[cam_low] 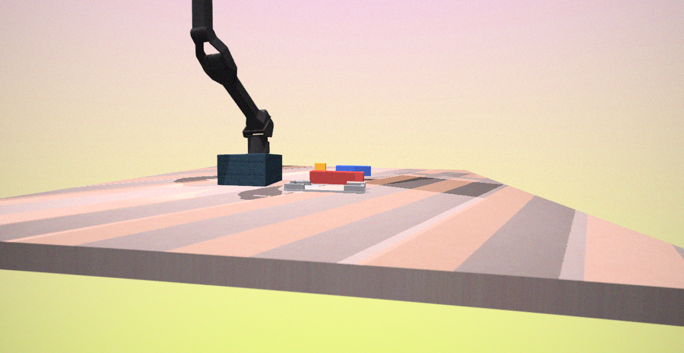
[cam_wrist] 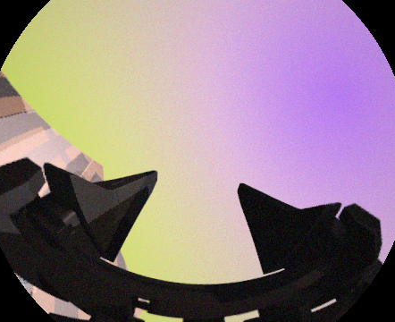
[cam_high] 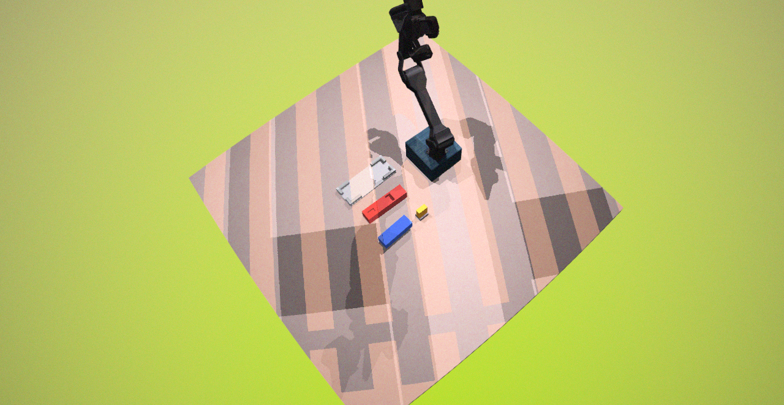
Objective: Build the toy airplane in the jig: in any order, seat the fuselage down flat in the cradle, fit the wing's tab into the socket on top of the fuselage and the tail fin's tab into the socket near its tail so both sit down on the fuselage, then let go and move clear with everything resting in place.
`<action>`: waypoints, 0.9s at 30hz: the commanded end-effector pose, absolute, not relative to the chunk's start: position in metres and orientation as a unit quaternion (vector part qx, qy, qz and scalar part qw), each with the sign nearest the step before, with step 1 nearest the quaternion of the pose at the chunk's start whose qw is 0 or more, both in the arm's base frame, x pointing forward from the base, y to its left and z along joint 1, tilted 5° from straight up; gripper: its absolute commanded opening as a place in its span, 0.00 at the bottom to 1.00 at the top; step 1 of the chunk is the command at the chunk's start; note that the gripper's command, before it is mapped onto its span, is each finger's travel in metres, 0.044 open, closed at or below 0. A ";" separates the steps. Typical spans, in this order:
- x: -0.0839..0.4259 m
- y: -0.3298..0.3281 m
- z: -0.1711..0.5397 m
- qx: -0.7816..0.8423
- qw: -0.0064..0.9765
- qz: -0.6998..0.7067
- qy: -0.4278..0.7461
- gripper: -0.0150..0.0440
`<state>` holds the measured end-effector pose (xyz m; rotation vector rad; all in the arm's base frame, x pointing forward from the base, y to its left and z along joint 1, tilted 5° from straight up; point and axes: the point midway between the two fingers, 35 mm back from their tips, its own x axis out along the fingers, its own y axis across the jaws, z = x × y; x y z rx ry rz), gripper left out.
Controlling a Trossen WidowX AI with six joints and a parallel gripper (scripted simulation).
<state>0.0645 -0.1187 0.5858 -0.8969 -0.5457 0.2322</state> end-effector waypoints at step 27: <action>0.281 0.090 0.375 -0.391 0.872 0.160 0.248 1.00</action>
